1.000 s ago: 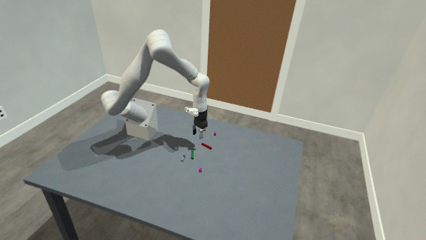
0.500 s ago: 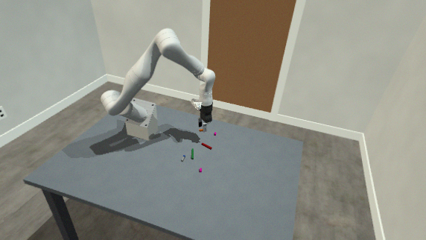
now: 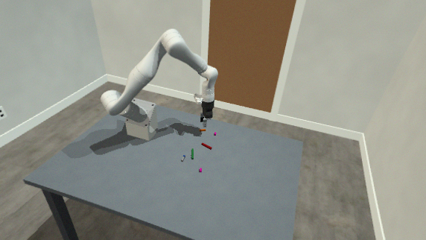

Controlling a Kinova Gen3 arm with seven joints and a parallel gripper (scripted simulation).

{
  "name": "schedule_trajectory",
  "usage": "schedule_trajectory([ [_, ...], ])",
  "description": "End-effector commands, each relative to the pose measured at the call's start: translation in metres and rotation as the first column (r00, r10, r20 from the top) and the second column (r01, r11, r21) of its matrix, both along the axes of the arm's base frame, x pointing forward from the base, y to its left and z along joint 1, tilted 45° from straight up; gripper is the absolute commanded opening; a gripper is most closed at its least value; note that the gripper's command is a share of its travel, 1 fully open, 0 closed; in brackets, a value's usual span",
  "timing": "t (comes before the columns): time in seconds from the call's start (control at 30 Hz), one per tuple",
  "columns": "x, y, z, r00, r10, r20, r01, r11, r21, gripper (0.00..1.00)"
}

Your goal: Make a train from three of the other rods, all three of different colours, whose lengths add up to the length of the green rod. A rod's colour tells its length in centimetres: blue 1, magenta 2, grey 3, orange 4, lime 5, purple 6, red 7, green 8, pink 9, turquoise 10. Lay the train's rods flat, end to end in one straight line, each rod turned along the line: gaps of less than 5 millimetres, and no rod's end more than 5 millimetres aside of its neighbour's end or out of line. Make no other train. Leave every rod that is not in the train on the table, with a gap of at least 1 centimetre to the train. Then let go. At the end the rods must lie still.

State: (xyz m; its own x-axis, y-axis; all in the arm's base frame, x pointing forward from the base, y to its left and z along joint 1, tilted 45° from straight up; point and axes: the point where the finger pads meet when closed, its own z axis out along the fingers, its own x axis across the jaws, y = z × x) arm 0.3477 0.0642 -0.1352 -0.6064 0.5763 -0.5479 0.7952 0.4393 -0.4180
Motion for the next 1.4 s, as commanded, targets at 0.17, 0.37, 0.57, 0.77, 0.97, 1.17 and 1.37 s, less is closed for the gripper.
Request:
schedule_trajectory([
  [0.17, -0.01, 0.011, -0.022, 0.998, -0.05, 0.037, 0.05, 0.999, -0.013, 1.0],
  [0.37, -0.014, 0.014, -0.029, 0.996, -0.072, 0.053, 0.073, 0.997, -0.016, 1.0],
  [0.57, -0.017, 0.017, -0.034, 0.994, -0.09, 0.066, 0.092, 0.996, -0.018, 1.0],
  [0.77, -0.017, 0.017, -0.035, 0.993, -0.095, 0.07, 0.096, 0.995, -0.019, 1.0],
  [0.97, -0.017, 0.017, -0.035, 0.993, -0.095, 0.07, 0.096, 0.995, -0.019, 0.54],
  [1.17, -0.017, 0.017, -0.035, 0.993, -0.095, 0.07, 0.096, 0.995, -0.019, 0.54],
  [1.37, -0.017, 0.017, -0.035, 0.993, -0.095, 0.07, 0.096, 0.995, -0.019, 0.54],
])
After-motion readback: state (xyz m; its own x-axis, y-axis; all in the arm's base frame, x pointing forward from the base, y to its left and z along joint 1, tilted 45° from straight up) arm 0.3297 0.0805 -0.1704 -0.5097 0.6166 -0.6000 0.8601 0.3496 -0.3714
